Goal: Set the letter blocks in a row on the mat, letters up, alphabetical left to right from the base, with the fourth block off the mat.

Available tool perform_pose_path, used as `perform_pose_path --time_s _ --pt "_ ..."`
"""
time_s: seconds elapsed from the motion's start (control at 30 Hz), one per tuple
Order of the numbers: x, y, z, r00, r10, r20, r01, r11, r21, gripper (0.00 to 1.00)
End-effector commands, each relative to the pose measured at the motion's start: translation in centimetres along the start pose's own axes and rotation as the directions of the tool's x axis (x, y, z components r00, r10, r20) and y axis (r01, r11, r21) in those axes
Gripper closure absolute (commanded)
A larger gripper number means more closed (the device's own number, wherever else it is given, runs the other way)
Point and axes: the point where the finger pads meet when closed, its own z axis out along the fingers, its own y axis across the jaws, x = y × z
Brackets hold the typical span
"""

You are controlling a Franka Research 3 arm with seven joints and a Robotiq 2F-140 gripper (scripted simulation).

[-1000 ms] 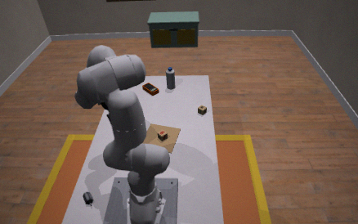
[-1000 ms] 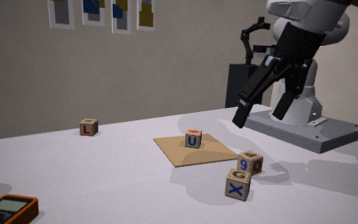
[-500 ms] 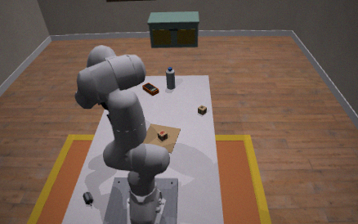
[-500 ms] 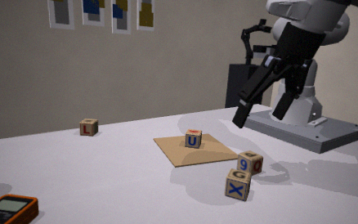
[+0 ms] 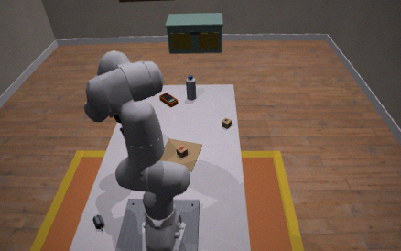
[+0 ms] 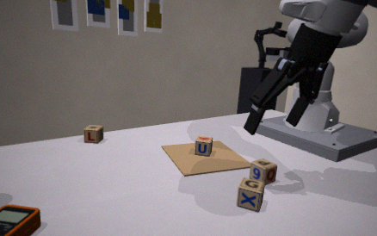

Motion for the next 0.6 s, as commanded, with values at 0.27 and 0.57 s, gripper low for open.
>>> perform_pose_path --time_s 0.27,0.57 --pt "14.2 -3.0 4.8 1.0 -0.001 0.002 0.001 1.0 0.002 0.0" --pt "17.9 -2.8 6.1 1.0 -0.003 0.003 0.003 1.0 0.0 0.0"
